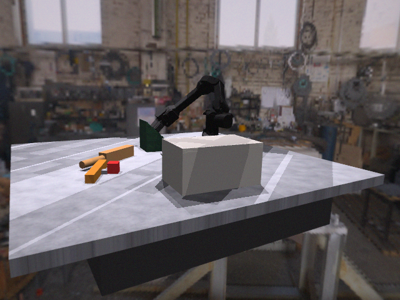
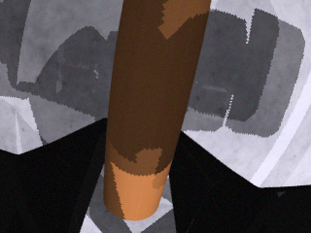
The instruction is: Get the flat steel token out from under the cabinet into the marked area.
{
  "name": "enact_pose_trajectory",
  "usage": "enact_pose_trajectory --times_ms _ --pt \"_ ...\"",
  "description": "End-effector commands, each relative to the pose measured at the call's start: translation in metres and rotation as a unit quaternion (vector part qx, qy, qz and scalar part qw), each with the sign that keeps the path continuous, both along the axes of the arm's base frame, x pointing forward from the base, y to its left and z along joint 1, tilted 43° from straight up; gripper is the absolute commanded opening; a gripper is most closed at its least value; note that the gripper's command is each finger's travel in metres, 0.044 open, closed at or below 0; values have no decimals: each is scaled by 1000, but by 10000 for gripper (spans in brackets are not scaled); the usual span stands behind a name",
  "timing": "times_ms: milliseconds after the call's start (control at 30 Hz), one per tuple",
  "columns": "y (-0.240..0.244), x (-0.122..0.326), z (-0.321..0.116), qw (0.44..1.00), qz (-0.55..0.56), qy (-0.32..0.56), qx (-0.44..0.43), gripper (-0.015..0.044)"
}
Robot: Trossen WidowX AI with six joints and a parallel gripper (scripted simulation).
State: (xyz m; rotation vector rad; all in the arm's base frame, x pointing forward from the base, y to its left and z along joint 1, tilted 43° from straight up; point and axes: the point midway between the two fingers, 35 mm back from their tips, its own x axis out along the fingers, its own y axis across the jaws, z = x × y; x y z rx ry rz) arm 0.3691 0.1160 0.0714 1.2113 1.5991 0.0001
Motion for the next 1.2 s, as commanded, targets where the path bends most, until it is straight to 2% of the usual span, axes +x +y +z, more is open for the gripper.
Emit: enact_pose_trajectory --times_ms 0,1167 --pt "-5 7 -3 1000 0 -3 -1 0" --pt "-17 5 -17 1000 0 -3 -1 0"
